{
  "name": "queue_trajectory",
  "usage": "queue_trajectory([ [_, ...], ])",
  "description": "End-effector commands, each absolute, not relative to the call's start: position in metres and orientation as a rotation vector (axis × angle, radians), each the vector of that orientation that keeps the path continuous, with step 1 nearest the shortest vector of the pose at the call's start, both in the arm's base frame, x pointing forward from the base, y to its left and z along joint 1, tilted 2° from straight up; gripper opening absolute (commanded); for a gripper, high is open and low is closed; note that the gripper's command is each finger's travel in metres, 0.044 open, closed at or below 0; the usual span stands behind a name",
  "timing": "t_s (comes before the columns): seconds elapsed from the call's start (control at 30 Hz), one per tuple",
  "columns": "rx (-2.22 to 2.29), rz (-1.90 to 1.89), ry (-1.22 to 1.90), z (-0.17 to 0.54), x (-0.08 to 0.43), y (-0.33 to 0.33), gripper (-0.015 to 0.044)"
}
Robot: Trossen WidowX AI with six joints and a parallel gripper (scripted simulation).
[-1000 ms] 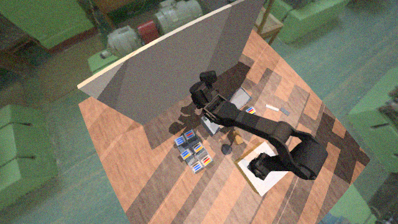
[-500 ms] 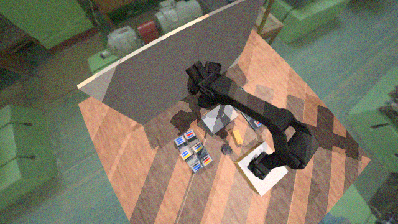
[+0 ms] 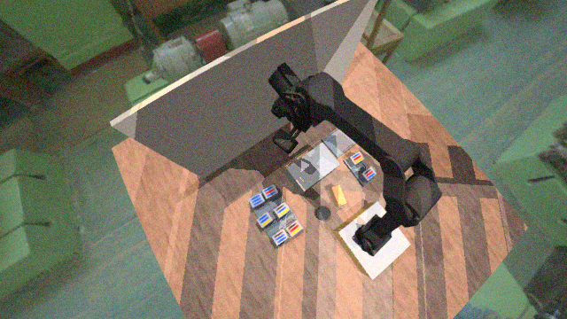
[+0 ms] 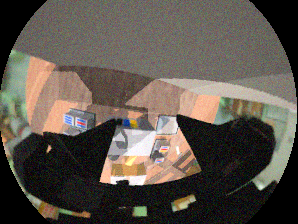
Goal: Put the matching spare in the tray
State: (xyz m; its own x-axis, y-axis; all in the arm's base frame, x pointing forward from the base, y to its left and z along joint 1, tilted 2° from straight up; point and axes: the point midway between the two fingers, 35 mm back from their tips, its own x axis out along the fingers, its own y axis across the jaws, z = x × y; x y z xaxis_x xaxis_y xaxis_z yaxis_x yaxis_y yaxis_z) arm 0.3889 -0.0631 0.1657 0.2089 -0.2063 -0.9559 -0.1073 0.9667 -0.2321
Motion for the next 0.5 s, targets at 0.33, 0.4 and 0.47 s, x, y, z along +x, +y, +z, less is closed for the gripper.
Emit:
queue_trajectory([
  [0.33,0.07,-0.128,1.508,0.1767,0.3678,-0.0509,0.044],
  [0.4,0.07,-0.128,1.508,0.1767,0.3678,-0.0509,0.044],
  [0.47,0.07,-0.128,1.508,0.169,0.369,-0.0513,0.044],
])
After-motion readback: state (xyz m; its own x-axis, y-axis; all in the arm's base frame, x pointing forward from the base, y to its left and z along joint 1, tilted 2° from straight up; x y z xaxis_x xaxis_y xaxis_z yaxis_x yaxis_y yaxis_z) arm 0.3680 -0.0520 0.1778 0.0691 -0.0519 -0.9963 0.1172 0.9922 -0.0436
